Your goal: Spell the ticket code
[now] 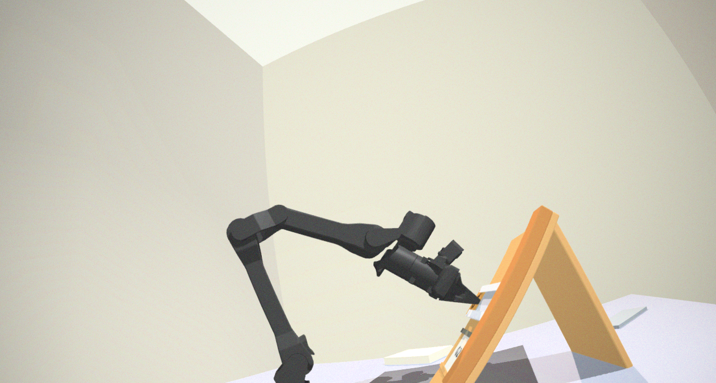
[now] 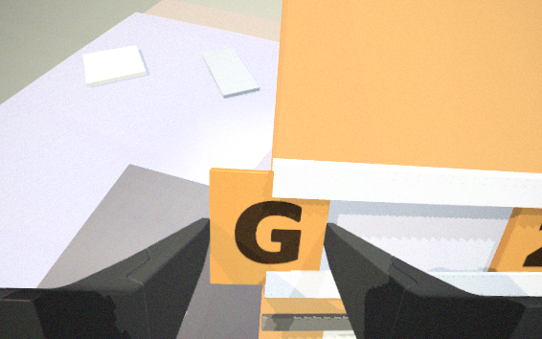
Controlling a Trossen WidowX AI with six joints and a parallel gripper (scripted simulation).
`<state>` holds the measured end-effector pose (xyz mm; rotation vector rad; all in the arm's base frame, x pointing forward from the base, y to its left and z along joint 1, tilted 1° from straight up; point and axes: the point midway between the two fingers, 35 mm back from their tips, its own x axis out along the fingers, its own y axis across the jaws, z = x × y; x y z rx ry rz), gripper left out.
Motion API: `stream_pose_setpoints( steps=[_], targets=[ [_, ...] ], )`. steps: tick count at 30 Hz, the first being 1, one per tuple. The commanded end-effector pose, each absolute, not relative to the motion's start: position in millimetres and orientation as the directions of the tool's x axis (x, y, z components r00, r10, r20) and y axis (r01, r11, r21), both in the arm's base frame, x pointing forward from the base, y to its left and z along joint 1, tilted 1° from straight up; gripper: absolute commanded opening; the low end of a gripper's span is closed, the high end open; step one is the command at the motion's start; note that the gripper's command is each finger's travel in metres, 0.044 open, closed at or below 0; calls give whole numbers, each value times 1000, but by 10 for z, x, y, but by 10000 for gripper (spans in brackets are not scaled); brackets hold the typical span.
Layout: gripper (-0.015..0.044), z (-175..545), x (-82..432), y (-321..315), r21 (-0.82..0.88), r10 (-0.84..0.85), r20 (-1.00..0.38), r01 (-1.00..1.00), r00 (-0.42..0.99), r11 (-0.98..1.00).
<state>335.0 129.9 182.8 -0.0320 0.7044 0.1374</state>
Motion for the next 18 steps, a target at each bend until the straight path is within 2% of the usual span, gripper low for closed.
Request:
stream_pose_setpoints(
  steps=[1, 18],
  targets=[
    [0, 1830, 3354, 1281, 18, 119, -646, -141, 754, 990],
    [0, 1830, 3367, 1197, 17, 118, -646, -141, 754, 990]
  ],
)
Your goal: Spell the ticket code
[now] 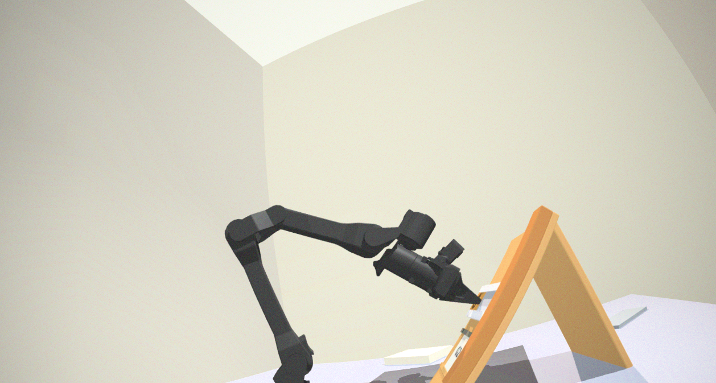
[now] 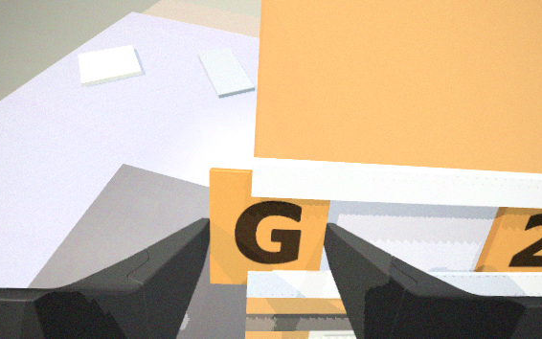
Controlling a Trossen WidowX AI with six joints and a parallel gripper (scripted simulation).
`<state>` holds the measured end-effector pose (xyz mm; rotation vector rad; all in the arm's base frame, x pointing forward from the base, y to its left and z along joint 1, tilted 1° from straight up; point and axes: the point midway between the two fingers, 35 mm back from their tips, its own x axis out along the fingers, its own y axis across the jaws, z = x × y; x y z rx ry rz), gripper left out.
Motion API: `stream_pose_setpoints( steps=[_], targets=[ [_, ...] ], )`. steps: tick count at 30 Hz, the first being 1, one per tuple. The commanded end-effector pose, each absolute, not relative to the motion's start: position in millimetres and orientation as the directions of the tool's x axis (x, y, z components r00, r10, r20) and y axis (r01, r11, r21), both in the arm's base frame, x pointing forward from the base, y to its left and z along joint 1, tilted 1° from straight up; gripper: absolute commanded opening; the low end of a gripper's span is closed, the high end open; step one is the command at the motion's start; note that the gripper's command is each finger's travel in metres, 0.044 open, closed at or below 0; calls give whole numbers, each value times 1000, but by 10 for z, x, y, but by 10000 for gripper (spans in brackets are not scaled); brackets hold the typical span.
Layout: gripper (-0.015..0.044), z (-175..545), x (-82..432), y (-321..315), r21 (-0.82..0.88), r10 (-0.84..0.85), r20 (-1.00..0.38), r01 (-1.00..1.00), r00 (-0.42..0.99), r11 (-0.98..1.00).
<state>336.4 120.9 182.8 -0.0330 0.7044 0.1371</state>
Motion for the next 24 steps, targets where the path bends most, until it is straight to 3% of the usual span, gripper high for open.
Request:
stream_pose_setpoints(
  steps=[1, 24],
  targets=[
    [0, 1830, 3368, 1192, 17, 118, -646, -141, 754, 990],
    [0, 1828, 3381, 1097, 16, 117, -646, -141, 754, 990]
  ],
)
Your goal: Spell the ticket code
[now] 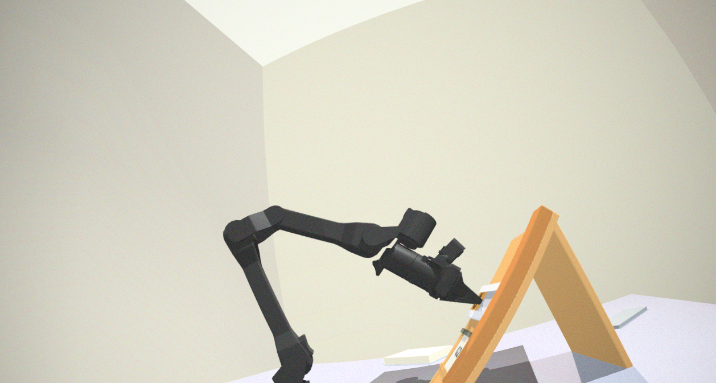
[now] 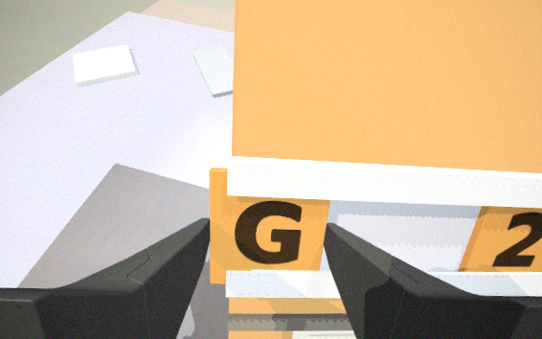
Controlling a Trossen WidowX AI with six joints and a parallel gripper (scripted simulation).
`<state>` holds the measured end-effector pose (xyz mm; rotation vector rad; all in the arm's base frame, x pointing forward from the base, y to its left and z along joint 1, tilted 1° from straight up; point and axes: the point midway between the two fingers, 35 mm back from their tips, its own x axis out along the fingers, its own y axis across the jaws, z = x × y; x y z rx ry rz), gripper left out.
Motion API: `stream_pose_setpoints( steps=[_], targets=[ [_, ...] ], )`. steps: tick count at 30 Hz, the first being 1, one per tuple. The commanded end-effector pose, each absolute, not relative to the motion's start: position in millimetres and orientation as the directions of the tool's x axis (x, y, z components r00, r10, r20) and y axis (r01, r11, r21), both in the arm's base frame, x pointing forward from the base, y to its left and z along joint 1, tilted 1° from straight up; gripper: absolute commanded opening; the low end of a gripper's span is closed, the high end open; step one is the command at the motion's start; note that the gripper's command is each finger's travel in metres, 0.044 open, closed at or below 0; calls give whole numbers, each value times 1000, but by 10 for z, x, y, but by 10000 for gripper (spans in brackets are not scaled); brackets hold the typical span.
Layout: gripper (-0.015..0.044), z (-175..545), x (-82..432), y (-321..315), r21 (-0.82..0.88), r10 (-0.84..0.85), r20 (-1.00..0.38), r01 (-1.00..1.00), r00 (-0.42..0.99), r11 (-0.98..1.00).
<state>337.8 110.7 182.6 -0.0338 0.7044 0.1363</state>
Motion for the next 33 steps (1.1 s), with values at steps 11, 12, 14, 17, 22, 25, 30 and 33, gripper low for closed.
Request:
stream_pose_setpoints(
  steps=[11, 12, 14, 17, 22, 25, 30, 33],
  targets=[
    [0, 1827, 3391, 1032, 15, 117, -646, -141, 754, 990],
    [0, 1827, 3392, 1026, 15, 117, -646, -141, 754, 990],
    [0, 1827, 3393, 1014, 15, 117, -646, -141, 754, 990],
    [0, 1827, 3396, 997, 15, 117, -646, -141, 754, 990],
    [0, 1827, 3401, 968, 14, 116, -646, -141, 754, 990],
    [0, 1827, 3403, 950, 14, 116, -646, -141, 754, 990],
    [0, 1827, 3407, 922, 14, 116, -646, -141, 754, 990],
    [0, 1827, 3410, 905, 13, 116, -646, -141, 754, 990]
  ],
)
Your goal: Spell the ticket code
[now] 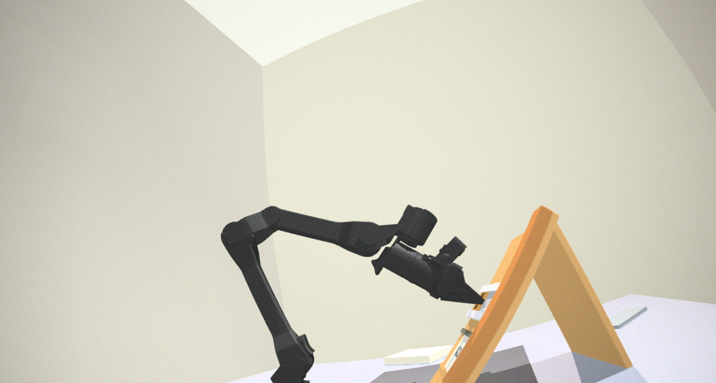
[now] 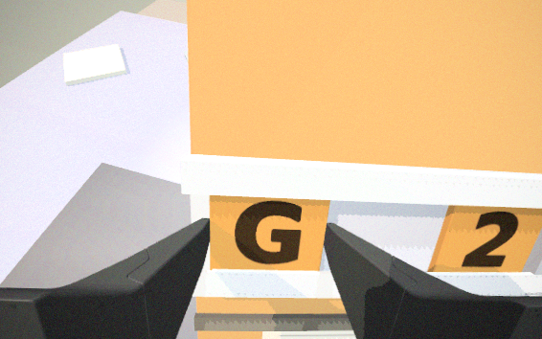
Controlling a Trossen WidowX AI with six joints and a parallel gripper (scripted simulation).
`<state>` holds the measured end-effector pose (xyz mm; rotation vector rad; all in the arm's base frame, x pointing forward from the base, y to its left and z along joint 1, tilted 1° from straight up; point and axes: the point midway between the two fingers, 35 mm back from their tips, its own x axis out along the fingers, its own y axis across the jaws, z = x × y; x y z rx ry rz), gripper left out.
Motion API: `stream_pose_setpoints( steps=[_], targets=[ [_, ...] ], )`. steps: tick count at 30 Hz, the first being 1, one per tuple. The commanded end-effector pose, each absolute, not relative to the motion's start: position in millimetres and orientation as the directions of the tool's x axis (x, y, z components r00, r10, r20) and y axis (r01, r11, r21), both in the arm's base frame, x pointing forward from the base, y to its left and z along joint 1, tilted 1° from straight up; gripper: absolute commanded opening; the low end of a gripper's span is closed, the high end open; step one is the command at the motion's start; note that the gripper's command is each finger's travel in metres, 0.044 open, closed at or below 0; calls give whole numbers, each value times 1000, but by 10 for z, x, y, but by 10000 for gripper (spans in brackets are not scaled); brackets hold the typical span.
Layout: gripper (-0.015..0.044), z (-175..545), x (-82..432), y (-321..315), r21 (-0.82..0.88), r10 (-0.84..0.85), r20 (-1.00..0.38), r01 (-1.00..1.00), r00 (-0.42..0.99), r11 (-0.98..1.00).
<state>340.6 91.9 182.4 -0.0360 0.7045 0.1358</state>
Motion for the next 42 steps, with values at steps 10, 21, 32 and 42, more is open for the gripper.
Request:
stream_pose_setpoints(
  steps=[10, 21, 32, 42],
  targets=[
    [0, 1826, 3418, 850, 13, 116, -646, -141, 755, 990],
    [0, 1826, 3427, 789, 12, 115, -646, -141, 755, 990],
    [0, 1825, 3435, 728, 11, 115, -646, -141, 755, 990],
    [0, 1824, 3443, 673, 11, 114, -646, -141, 755, 990]
  ],
)
